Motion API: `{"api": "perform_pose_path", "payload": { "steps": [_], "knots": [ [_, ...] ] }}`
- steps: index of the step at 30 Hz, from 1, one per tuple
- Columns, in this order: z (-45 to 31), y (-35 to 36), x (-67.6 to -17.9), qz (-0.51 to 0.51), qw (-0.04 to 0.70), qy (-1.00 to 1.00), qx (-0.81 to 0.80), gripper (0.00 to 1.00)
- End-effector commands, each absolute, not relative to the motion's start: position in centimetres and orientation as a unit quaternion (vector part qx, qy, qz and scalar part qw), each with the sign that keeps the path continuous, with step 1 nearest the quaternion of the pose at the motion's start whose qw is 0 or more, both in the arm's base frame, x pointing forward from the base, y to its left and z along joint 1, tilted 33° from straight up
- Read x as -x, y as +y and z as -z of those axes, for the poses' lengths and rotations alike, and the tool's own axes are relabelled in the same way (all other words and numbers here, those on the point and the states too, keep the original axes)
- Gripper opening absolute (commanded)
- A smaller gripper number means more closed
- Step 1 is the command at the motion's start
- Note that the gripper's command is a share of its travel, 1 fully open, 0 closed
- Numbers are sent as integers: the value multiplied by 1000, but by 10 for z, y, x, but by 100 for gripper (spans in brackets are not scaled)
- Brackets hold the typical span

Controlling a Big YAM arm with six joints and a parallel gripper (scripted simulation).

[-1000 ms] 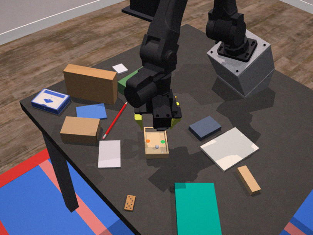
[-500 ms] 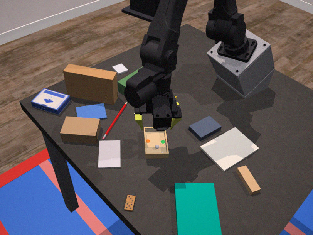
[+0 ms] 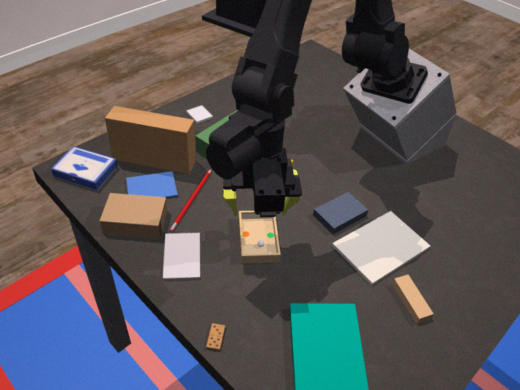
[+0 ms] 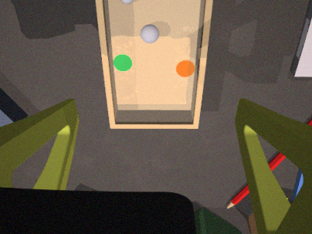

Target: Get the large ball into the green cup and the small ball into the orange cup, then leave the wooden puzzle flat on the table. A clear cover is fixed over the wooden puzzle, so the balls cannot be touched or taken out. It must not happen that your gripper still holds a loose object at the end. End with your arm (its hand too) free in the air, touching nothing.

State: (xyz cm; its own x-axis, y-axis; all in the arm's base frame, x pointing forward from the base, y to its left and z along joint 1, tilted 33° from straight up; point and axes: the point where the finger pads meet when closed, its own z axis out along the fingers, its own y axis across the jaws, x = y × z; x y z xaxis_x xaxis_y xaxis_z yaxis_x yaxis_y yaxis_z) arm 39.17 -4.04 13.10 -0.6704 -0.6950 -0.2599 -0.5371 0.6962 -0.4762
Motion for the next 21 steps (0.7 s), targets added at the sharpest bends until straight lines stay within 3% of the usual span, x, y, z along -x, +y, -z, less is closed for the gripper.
{"api": "perform_pose_path", "payload": {
  "steps": [1,21],
  "knots": [
    [-132,-38,-393,182,223,896,338,86],
    [-122,-45,-397,182,219,898,334,86]
  ]
}}
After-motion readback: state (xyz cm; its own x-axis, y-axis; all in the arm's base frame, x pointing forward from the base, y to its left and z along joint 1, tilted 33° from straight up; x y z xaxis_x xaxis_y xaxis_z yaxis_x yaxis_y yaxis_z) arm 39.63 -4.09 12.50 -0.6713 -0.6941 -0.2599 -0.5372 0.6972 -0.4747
